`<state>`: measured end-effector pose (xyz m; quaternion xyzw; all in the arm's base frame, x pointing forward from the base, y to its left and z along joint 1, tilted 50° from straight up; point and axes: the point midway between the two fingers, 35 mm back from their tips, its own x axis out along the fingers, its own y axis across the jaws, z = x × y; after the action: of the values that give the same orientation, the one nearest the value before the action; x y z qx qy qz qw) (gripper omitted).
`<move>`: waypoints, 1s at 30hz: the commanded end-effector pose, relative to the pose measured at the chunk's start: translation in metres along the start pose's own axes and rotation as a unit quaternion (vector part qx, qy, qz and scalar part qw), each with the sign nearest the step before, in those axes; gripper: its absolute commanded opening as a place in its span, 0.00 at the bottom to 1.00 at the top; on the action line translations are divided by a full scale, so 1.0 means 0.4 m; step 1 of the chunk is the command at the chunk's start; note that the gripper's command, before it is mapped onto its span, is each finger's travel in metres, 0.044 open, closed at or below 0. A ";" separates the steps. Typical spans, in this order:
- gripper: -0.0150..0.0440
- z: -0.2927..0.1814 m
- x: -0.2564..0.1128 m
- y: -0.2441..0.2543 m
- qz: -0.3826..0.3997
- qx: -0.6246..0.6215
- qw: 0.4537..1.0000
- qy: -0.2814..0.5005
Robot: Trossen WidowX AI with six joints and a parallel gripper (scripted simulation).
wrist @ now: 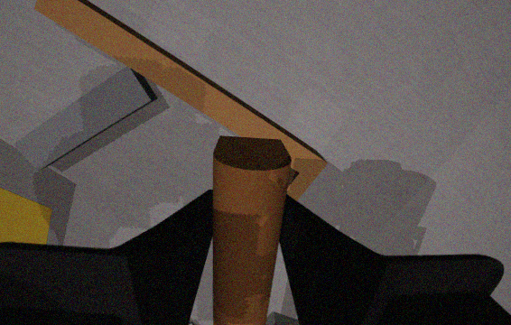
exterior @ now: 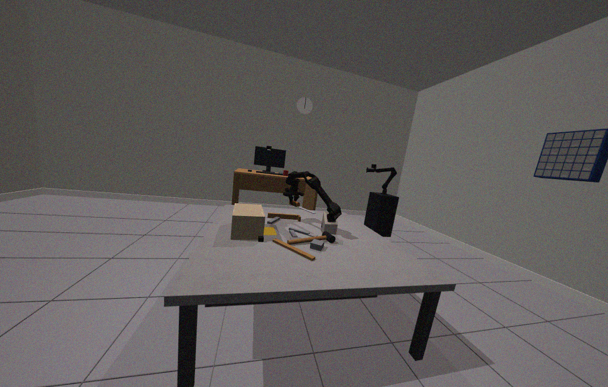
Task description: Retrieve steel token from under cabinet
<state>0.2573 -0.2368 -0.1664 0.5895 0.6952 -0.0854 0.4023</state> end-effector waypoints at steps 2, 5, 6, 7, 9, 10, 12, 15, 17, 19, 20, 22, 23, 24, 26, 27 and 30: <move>0.25 0.000 -0.011 0.001 -0.002 0.022 1.000 -0.004; 0.25 0.000 -0.011 0.000 -0.002 0.034 0.999 -0.004; 0.25 0.000 -0.011 0.000 -0.002 0.038 0.999 -0.004; 0.25 0.000 -0.011 0.000 -0.002 0.042 0.999 -0.004; 0.25 0.000 -0.011 0.000 -0.002 0.050 0.999 -0.004; 0.25 0.000 -0.011 0.000 -0.001 0.053 0.999 -0.004; 0.25 0.000 -0.011 0.000 -0.001 0.061 0.998 -0.004; 0.25 0.000 -0.011 0.000 -0.001 0.073 0.997 -0.004; 0.25 0.000 -0.011 0.000 -0.001 0.081 0.997 -0.004; 0.25 0.000 -0.011 0.000 -0.001 0.089 0.996 -0.004; 0.25 0.000 -0.011 0.000 -0.001 0.093 0.996 -0.004; 0.25 0.000 -0.011 0.000 -0.001 0.101 0.995 -0.004; 0.25 0.000 -0.011 0.000 -0.001 0.105 0.994 -0.004; 0.25 0.000 -0.011 0.000 -0.001 0.109 0.994 -0.004; 0.25 0.000 -0.011 0.000 -0.001 0.117 0.993 -0.004; 0.25 0.000 -0.011 0.000 -0.001 0.121 0.993 -0.004; 0.25 0.000 -0.011 0.000 -0.001 0.132 0.991 -0.004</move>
<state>0.2569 -0.2369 -0.1665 0.6320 0.6810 -0.1680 0.3296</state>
